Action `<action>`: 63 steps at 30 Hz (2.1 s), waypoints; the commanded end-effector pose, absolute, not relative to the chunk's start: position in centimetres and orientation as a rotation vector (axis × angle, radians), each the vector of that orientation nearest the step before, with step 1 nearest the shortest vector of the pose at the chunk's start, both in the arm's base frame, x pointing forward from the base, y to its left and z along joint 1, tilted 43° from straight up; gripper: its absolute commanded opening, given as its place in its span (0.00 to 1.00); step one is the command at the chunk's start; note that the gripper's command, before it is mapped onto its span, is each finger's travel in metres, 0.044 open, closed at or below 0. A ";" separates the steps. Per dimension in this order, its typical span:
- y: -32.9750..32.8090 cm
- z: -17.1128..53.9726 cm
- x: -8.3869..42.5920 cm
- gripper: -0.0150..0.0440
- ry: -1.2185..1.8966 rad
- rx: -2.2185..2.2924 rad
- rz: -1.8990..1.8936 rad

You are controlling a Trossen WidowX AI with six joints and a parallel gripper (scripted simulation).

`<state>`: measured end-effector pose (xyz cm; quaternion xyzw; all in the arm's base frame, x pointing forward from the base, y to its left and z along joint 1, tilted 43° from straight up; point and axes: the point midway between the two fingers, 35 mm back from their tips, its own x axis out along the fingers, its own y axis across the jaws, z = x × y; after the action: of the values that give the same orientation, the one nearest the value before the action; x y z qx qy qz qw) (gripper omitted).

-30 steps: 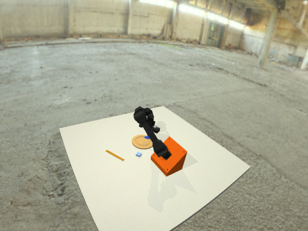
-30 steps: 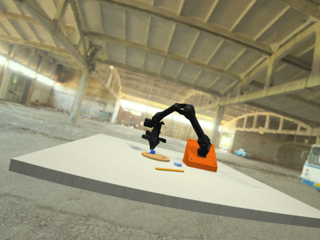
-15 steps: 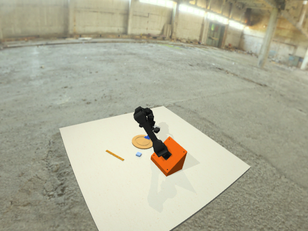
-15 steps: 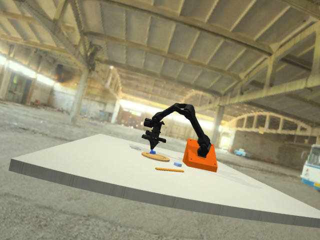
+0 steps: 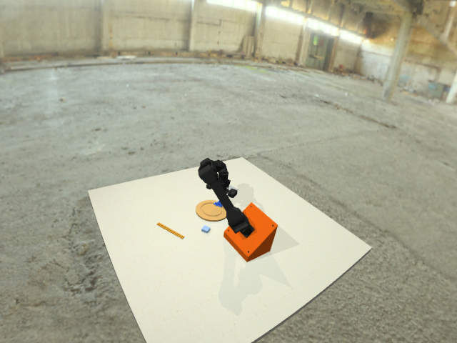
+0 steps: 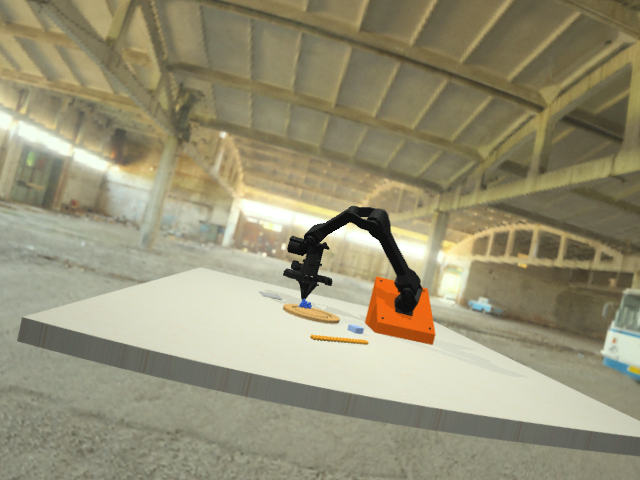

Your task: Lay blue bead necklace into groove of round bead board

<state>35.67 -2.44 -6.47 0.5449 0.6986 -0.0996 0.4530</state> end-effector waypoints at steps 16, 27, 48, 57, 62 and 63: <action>-2.4 -6.5 35.7 0.25 1.725 1.345 -0.245; -2.4 -6.5 35.7 0.25 1.725 1.345 -0.245; -2.6 -6.3 35.7 0.34 1.726 1.346 -0.246; -3.5 -5.3 35.7 0.74 1.731 1.350 -0.247; -3.5 -5.3 35.7 0.97 1.731 1.350 -0.247; -3.5 -5.3 35.7 1.00 1.731 1.350 -0.247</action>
<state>35.65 -3.46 -5.35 0.5481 0.6996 -0.1003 0.4473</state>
